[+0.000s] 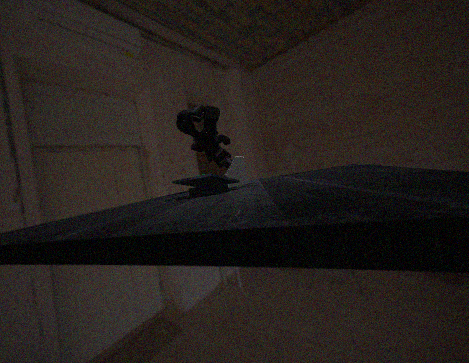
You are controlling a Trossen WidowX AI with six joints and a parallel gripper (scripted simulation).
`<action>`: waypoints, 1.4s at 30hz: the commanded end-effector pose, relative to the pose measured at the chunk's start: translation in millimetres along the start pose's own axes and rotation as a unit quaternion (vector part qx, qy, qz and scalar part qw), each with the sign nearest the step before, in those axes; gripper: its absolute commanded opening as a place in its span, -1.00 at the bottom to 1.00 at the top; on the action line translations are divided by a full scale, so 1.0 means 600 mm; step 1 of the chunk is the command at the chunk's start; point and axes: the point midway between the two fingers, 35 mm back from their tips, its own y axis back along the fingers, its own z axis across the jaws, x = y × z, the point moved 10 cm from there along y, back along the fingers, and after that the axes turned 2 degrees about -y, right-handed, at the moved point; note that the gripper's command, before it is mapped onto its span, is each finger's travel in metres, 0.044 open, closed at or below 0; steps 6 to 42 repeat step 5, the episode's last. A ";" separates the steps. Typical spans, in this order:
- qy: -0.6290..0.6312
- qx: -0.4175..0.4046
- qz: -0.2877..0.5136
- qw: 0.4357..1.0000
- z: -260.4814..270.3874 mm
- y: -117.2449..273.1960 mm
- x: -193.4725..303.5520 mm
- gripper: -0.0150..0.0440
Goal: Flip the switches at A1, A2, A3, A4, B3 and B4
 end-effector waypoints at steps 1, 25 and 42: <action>-0.003 -0.003 -0.001 1.000 0.003 0.003 -0.002 -0.49; -0.003 -0.003 -0.001 1.000 0.003 0.003 -0.002 -0.49; -0.003 -0.003 -0.001 1.000 0.003 0.003 -0.002 -0.49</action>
